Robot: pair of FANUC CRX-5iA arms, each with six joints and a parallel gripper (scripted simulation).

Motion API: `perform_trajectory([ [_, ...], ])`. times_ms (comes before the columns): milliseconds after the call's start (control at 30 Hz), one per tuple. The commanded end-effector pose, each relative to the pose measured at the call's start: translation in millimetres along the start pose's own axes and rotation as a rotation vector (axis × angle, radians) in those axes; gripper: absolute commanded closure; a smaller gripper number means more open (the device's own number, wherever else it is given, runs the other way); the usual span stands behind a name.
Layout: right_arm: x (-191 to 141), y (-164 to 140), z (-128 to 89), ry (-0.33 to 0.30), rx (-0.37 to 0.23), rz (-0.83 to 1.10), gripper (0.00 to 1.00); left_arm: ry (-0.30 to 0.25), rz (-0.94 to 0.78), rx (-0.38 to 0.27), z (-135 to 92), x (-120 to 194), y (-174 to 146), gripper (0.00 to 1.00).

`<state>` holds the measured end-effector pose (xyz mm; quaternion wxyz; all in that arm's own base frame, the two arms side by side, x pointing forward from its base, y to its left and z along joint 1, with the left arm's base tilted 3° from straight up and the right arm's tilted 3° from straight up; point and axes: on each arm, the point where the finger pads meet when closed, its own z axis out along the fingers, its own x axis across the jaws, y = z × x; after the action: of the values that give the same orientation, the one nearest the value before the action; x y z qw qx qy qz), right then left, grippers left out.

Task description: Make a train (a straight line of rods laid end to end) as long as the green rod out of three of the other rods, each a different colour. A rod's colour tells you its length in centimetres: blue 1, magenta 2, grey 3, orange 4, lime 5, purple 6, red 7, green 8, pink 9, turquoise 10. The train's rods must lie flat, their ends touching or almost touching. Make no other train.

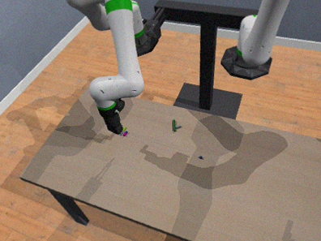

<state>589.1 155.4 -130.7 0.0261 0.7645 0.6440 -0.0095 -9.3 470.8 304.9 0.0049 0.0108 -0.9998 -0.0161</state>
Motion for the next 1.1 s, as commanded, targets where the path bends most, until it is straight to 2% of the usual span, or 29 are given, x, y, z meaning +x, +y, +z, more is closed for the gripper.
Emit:
perform_trajectory([
  [0, -34, -1, -1, 0.009, -0.004, -0.069, 0.76, 0.0, 0.0, -0.002, -1, 0, 0, 0.0],
  [633, -35, -1, 2, 0.01, -0.004, -0.07, 0.76, 0.0, 0.0, -0.002, -1, 0, 0, 0.0],
  [900, -34, 0, 26, 0.01, -0.004, -0.07, 0.76, 0.0, 0.0, -0.002, -1, 0, 0, 0.0],
  [967, -34, 0, 26, 0.01, -0.004, -0.07, 0.76, 0.0, 0.0, -0.002, -1, 0, 0, 0.0],
  [1067, -34, 0, 39, 0.01, -0.004, -0.07, 0.76, 0.0, 0.0, -0.002, -1, 0, 0, 0.0],
])
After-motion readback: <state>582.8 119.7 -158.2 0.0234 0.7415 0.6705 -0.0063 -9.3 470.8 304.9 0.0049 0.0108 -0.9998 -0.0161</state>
